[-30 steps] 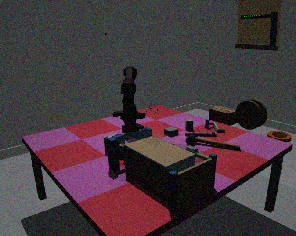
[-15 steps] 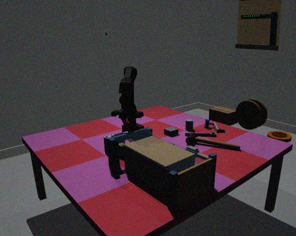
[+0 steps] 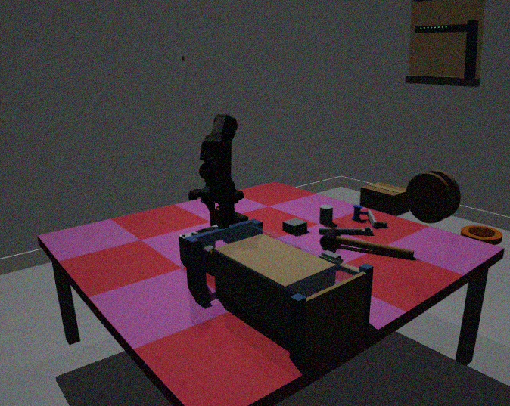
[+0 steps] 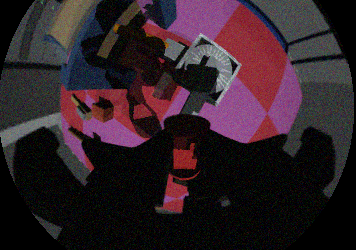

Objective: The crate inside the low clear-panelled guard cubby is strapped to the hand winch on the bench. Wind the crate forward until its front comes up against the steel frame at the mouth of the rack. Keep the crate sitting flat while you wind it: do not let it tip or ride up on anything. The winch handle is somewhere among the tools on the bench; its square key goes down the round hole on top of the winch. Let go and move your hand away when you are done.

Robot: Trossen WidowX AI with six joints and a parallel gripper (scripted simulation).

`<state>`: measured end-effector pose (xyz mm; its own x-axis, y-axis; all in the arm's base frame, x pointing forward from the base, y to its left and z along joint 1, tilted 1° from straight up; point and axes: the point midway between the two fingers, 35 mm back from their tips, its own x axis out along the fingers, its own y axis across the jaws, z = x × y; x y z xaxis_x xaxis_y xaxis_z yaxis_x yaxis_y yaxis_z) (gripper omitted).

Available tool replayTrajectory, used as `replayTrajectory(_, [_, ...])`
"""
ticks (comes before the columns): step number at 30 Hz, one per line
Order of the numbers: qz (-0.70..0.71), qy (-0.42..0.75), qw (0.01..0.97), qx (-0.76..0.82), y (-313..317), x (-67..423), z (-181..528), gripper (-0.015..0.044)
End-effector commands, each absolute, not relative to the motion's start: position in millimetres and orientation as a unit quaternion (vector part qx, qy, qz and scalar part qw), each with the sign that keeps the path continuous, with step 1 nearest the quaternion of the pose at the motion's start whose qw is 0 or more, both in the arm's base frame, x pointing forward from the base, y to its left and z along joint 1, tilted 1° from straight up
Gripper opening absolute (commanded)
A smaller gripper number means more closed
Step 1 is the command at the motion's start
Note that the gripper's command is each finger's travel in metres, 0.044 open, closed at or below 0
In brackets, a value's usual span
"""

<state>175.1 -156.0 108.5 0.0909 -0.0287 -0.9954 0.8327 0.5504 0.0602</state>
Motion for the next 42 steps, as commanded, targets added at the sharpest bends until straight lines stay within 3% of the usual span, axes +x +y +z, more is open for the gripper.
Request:
replayTrajectory(1, [-0.340,0.613,0.626,0.342,-155.4,150.1,96.3,0.0000])
replayTrajectory(42, [-0.342,0.614,0.625,0.340,-197.2,101.7,95.9,0.0000])
